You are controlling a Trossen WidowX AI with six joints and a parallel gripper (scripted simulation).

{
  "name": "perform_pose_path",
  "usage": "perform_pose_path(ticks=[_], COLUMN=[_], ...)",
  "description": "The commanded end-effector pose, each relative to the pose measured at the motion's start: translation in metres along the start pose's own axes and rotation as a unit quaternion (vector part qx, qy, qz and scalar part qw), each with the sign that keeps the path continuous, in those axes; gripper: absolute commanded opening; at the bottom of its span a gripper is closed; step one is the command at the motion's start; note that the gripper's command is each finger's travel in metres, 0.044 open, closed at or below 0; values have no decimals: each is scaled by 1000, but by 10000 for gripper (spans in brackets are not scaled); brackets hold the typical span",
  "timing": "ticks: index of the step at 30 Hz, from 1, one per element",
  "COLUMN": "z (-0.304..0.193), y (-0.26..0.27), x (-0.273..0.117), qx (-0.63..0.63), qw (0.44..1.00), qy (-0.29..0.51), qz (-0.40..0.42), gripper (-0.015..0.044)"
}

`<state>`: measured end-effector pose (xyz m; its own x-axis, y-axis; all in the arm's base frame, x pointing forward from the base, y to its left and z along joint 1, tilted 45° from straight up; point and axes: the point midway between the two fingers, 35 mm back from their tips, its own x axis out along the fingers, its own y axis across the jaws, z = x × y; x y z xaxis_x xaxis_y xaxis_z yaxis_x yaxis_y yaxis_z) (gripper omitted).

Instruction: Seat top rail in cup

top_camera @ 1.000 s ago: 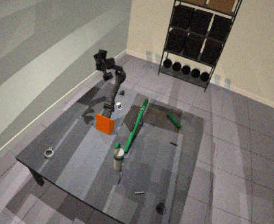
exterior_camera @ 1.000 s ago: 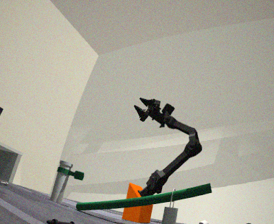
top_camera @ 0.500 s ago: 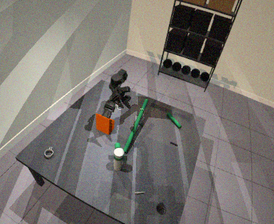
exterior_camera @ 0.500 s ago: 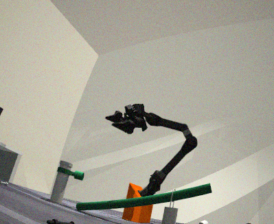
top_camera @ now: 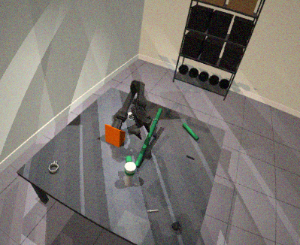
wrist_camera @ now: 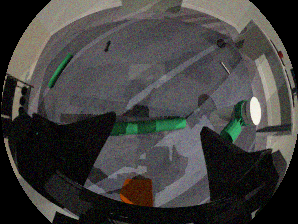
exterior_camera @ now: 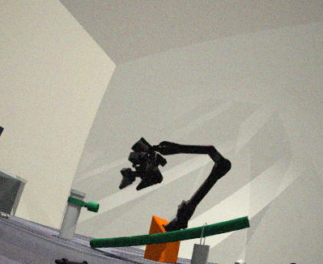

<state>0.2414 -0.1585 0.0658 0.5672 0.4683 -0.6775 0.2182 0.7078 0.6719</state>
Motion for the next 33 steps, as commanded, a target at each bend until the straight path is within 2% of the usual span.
perform_pose_path(ticks=[1,7,14,19,24,33], z=[-7,-5,8,13,12,2], y=[3,-2,-41,-74,-108,-152], x=[5,5,8,13,20,32], qx=[17,-22,-275,-464,-631,-765], qw=[1000,999,958,876,754,595], qy=[17,25,82,122,145,152], qz=[5,3,12,48,106,195], gripper=[440,440,440,440,440,440])
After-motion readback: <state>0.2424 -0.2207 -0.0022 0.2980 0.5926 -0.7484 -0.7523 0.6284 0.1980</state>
